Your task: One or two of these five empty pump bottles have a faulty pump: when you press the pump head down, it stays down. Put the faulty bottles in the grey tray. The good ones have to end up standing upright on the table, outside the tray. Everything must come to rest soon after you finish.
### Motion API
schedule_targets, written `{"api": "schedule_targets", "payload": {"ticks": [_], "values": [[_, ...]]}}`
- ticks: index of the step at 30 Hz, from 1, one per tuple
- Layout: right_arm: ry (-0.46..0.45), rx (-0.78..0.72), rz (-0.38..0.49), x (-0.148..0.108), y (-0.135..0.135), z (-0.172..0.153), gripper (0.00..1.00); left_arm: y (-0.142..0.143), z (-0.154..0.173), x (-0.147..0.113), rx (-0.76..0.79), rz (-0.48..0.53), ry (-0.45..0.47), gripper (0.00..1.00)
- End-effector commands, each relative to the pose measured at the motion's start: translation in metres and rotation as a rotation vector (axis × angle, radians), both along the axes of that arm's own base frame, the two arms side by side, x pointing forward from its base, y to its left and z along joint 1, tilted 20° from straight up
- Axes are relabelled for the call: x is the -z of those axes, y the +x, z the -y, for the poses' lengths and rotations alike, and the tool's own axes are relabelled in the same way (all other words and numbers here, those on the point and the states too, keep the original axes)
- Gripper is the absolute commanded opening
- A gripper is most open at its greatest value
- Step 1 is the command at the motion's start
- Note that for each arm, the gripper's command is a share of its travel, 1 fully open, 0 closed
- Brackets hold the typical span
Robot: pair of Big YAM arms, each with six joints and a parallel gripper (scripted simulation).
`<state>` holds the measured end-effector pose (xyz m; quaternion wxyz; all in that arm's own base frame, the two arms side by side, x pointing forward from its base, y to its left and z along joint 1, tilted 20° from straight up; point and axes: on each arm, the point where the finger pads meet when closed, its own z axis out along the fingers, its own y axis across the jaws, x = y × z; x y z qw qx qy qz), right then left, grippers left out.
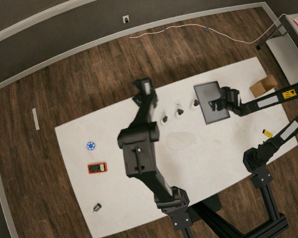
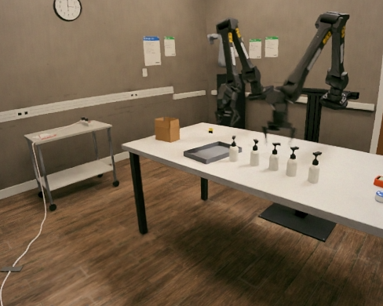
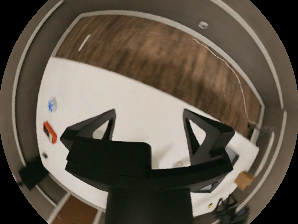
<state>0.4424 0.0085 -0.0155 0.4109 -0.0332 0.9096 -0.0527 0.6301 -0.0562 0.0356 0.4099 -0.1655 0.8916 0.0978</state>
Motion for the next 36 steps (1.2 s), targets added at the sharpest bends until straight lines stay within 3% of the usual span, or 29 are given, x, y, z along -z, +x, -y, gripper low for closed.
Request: {"api": "schedule_targets", "payload": {"ticks": [1,5,10,12,13,16,20,27,35,36], "values": [[-0.049,-0.023,0.047,-0.030,0.012,0.026,1.00,-0.012,0.085,-0.020,0.237,0.061,0.062,1.00],[-0.065,-0.015,0.091,-0.053,0.022,0.053,1.00,-0.041,0.162,-0.025,0.452,0.122,0.100,1.00],[-0.083,-0.004,0.150,-0.083,0.035,0.089,1.00,-0.098,0.255,-0.036,0.730,0.222,0.151,1.00],[-0.083,-0.004,0.150,-0.083,0.035,0.089,1.00,-0.098,0.255,-0.036,0.730,0.222,0.151,1.00],[-0.090,-0.003,0.162,-0.090,0.038,0.097,1.00,-0.114,0.274,-0.030,0.800,0.235,0.175,1.00],[-0.097,0.005,0.200,-0.109,0.046,0.119,1.00,-0.167,0.329,-0.048,0.984,0.340,0.201,1.00],[-0.095,0.011,0.233,-0.124,0.053,0.134,1.00,-0.226,0.374,-0.058,1.155,0.438,0.217,1.00],[-0.081,0.008,0.255,-0.132,0.060,0.132,1.00,-0.302,0.413,-0.066,1.340,0.551,0.213,1.00],[-0.081,0.008,0.256,-0.132,0.060,0.132,1.00,-0.303,0.415,-0.064,1.340,0.543,0.189,1.00],[-0.060,0.005,0.244,-0.129,0.060,0.124,0.89,-0.303,0.415,-0.064,1.340,0.543,0.189,1.00]]}}
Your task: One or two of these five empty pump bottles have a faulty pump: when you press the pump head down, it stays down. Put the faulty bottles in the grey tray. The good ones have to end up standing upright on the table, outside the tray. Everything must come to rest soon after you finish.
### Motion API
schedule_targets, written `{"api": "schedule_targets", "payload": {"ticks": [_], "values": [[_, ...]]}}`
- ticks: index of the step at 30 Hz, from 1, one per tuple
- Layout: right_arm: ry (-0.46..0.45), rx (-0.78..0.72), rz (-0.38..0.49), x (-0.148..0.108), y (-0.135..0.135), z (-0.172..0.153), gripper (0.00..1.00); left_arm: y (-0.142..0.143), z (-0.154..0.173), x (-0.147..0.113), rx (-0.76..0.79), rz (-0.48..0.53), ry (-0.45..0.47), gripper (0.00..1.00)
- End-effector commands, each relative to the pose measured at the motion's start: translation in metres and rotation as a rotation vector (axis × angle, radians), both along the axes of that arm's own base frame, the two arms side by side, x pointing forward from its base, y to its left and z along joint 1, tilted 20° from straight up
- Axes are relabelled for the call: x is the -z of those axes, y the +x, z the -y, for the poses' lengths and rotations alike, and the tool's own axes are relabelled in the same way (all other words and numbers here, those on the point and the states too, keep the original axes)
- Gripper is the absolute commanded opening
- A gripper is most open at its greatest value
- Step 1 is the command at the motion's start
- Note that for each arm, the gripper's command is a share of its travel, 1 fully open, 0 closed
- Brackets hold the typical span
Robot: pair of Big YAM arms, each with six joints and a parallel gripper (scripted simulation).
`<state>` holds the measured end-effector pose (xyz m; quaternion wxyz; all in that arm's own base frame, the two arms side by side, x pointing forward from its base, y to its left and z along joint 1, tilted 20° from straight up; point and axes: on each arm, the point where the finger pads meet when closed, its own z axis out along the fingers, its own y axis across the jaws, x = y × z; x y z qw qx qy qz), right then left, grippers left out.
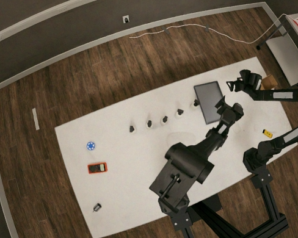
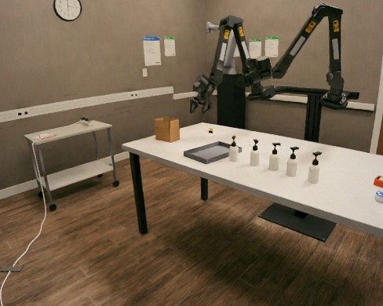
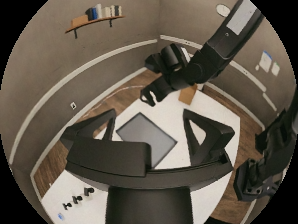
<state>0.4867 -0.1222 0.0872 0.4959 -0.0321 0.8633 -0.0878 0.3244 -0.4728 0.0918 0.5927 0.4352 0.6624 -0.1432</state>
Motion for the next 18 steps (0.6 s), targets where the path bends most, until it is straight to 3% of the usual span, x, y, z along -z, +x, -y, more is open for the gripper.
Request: {"api": "schedule_targets", "payload": {"ticks": [1,8,10,11,18], "values": [[0.017,-0.011,0.025,-0.017,0.016,-0.008,0.77,0.011,-0.006,-0.011,-0.014,0.031,-0.015,0.89],[0.150,0.039,-0.153,0.014,0.030,-0.049,0.00,0.029,-0.036,0.019,-0.150,-0.190,0.074,0.09],[0.150,0.039,-0.153,0.014,0.030,-0.049,0.00,0.029,-0.036,0.019,-0.150,-0.190,0.074,0.09],[0.169,0.051,-0.196,0.018,0.032,-0.061,0.00,0.032,-0.048,0.028,-0.193,-0.249,0.105,0.00],[0.177,0.098,-0.396,0.033,0.036,-0.118,0.00,0.037,-0.120,0.058,-0.423,-0.495,0.279,0.00]]}}
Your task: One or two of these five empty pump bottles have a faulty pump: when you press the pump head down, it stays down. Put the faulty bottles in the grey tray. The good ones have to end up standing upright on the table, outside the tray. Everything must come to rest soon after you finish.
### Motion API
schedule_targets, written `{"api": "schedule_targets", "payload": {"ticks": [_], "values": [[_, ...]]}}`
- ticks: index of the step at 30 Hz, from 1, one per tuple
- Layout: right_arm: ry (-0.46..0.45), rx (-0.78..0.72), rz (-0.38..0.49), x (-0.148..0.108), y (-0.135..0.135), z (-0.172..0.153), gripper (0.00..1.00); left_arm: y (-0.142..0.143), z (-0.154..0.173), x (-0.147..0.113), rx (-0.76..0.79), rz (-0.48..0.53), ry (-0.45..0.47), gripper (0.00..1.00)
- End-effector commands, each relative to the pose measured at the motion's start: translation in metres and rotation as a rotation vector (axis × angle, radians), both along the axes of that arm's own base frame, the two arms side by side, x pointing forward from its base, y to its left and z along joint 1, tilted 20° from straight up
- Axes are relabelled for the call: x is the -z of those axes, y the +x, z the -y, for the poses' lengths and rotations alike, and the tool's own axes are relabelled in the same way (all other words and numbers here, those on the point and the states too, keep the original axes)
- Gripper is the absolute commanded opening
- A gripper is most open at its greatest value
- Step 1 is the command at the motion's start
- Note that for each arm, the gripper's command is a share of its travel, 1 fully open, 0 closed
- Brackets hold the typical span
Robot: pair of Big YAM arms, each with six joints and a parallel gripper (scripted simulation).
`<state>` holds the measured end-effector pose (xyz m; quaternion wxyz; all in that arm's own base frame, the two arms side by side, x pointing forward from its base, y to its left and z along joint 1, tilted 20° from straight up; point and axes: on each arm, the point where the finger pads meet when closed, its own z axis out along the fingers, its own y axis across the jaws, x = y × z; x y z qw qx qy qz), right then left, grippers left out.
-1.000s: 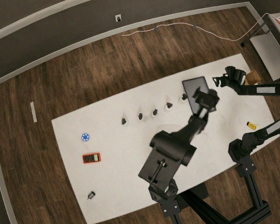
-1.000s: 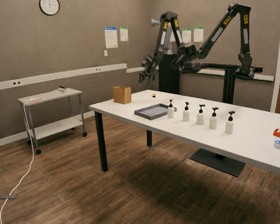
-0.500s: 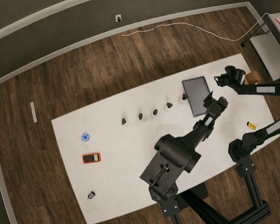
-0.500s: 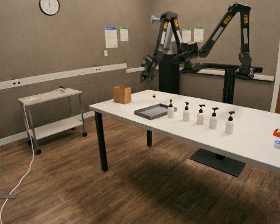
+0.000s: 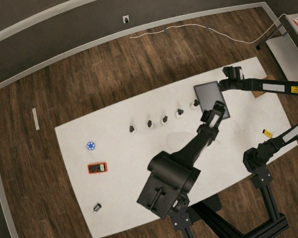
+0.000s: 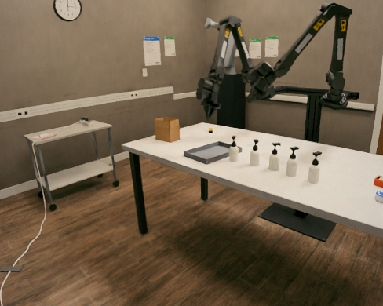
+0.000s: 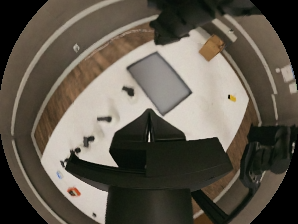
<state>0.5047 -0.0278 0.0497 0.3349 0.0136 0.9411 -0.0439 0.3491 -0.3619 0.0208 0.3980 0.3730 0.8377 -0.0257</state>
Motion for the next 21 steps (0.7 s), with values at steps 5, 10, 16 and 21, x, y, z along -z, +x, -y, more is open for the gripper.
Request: {"api": "schedule_targets", "payload": {"ticks": [5,10,16,21], "values": [[0.019,0.062,-0.173,-0.002,0.011,-0.062,0.00,0.015,-0.058,-0.017,-0.327,-0.232,0.039,0.00],[-0.008,0.077,-0.237,-0.002,0.005,-0.082,0.00,0.024,-0.095,-0.015,-0.476,-0.318,0.064,0.00],[-0.069,0.084,-0.330,-0.003,-0.012,-0.117,0.00,0.037,-0.160,-0.036,-0.725,-0.418,0.062,0.00],[-0.100,0.040,-0.409,0.011,-0.045,-0.146,0.00,0.040,-0.198,-0.039,-0.857,-0.482,0.085,0.00]]}}
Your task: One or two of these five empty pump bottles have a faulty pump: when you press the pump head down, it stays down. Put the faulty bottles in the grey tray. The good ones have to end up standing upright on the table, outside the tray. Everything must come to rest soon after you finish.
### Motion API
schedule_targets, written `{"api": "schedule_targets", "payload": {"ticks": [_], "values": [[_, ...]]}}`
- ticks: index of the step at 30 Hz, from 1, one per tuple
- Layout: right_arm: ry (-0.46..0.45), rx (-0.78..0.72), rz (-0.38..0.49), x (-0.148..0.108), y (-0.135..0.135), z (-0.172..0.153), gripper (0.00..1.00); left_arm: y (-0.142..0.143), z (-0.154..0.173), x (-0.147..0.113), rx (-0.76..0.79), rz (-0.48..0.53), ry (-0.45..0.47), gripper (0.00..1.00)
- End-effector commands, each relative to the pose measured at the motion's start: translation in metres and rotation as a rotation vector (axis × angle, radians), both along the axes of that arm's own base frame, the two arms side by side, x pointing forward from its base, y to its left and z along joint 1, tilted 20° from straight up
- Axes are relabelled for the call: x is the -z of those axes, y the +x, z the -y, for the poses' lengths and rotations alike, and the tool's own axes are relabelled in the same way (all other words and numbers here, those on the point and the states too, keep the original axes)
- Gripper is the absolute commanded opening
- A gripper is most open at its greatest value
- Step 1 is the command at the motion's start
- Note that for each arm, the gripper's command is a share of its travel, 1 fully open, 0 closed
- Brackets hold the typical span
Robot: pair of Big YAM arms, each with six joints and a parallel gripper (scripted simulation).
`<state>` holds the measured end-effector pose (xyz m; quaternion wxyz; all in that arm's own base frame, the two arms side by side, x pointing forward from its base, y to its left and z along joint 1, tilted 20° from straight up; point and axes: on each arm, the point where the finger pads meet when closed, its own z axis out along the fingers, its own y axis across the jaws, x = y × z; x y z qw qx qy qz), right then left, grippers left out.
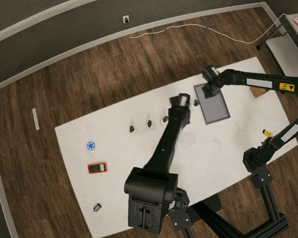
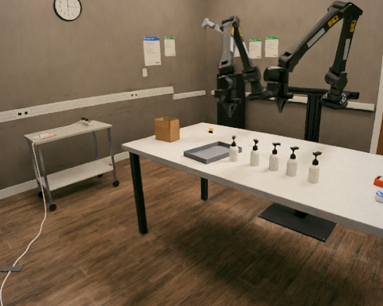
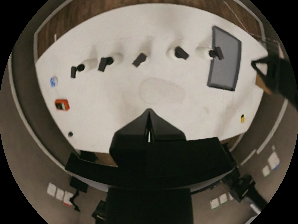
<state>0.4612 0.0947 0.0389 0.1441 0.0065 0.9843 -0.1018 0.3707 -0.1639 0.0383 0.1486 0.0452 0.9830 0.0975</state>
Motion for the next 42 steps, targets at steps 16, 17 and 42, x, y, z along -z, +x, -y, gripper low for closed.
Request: {"api": "schedule_targets", "payload": {"ticks": [16,17,42], "values": [[0.014,0.003,0.012,-0.004,0.011,-0.021,0.00,0.023,-0.001,-0.019,-0.084,0.013,-0.024,0.00],[0.004,-0.012,-0.008,0.005,0.004,-0.018,0.00,0.024,-0.001,-0.016,-0.078,0.009,-0.022,0.00],[0.012,-0.018,0.012,0.076,0.032,-0.009,0.00,0.107,-0.026,0.087,-0.088,0.021,-0.027,0.00]]}}
